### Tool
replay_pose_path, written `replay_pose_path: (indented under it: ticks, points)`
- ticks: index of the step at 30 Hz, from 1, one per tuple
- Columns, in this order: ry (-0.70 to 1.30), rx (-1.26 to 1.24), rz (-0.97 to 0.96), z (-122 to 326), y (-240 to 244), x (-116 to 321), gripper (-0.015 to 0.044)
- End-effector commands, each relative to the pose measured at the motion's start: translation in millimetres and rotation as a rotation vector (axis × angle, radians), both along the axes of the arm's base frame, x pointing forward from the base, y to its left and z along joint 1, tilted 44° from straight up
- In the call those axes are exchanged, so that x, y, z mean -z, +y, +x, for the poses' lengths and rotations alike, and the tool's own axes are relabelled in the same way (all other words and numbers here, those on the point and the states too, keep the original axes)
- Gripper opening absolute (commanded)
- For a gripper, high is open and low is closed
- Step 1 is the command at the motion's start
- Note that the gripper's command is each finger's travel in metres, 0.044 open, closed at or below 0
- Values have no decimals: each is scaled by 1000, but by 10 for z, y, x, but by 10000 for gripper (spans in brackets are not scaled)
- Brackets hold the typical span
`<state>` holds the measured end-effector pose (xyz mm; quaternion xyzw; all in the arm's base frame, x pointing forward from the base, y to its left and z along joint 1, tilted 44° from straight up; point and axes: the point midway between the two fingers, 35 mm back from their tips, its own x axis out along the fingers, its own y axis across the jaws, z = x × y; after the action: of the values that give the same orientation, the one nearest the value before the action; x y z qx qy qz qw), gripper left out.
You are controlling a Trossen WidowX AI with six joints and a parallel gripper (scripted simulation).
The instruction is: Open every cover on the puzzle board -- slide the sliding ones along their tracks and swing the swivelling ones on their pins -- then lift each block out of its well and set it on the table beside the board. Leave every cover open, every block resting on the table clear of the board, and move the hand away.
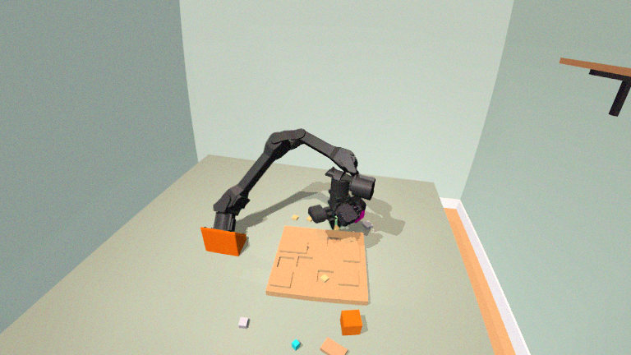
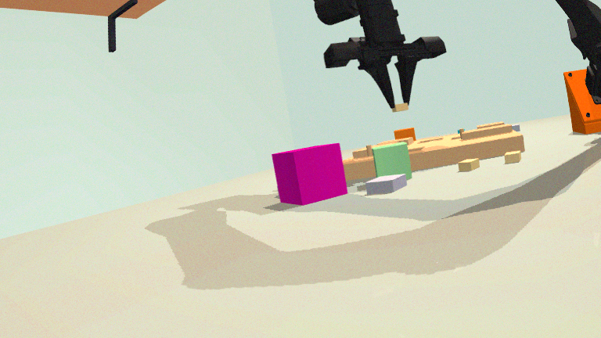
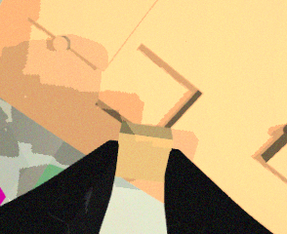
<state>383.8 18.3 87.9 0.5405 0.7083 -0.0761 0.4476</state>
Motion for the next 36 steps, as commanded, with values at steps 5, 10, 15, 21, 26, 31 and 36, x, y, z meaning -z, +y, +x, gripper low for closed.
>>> replay_pose_path:
  ticks: [5,10,15,21,26,31,36]
  points:
    - [0,0,-4,-2,-154,-130,80]
    - [-1,2,-8,11,-245,-88,80]
    - [-1,5,-16,32,-400,29,80]
    - [-2,8,-24,44,-588,172,80]
    - [-2,9,-30,43,-743,293,80]
    - [-2,11,-35,33,-898,416,80]
    - [-1,12,-40,13,-1050,539,80]
